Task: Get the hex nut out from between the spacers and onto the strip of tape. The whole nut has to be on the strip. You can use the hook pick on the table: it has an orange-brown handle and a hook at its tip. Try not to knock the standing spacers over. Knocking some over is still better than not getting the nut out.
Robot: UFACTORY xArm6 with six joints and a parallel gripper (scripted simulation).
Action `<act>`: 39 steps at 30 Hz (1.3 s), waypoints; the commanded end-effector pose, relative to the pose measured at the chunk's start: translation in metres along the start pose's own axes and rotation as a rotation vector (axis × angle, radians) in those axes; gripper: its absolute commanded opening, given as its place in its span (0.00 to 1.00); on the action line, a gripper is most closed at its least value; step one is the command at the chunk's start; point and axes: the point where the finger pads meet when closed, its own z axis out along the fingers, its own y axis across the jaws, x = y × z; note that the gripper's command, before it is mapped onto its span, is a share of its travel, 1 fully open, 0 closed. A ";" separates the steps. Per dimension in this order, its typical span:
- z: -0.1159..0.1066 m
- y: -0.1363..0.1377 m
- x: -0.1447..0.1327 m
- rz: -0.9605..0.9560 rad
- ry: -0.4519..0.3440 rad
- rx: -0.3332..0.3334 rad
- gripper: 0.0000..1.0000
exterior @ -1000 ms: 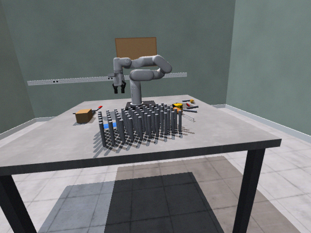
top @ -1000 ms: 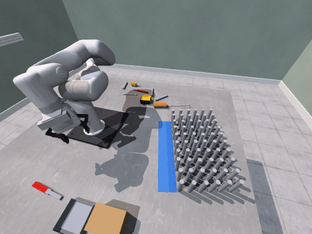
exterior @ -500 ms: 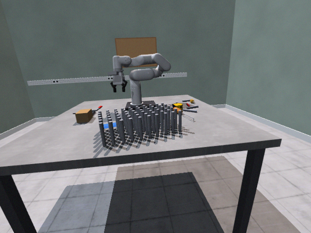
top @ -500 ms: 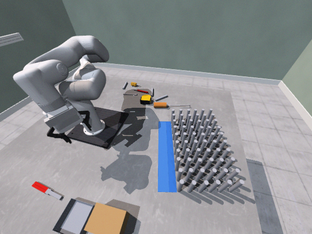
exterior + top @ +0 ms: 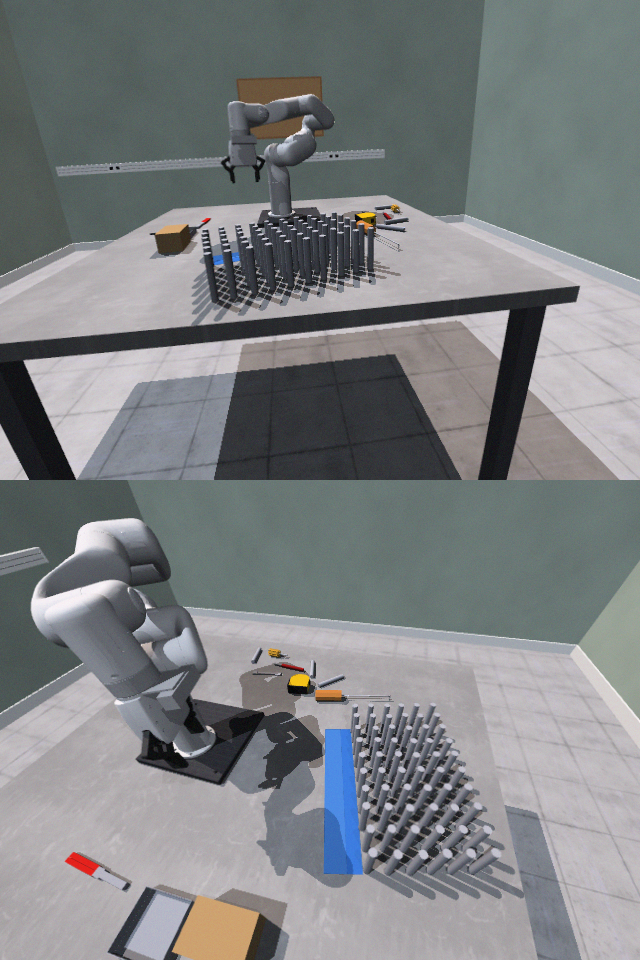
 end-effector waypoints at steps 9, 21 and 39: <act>-0.007 -0.008 0.079 -0.675 -0.035 0.073 1.00; 0.005 -0.066 0.185 -1.343 -0.029 0.113 1.00; 0.040 -0.200 0.272 -2.234 -0.009 0.173 1.00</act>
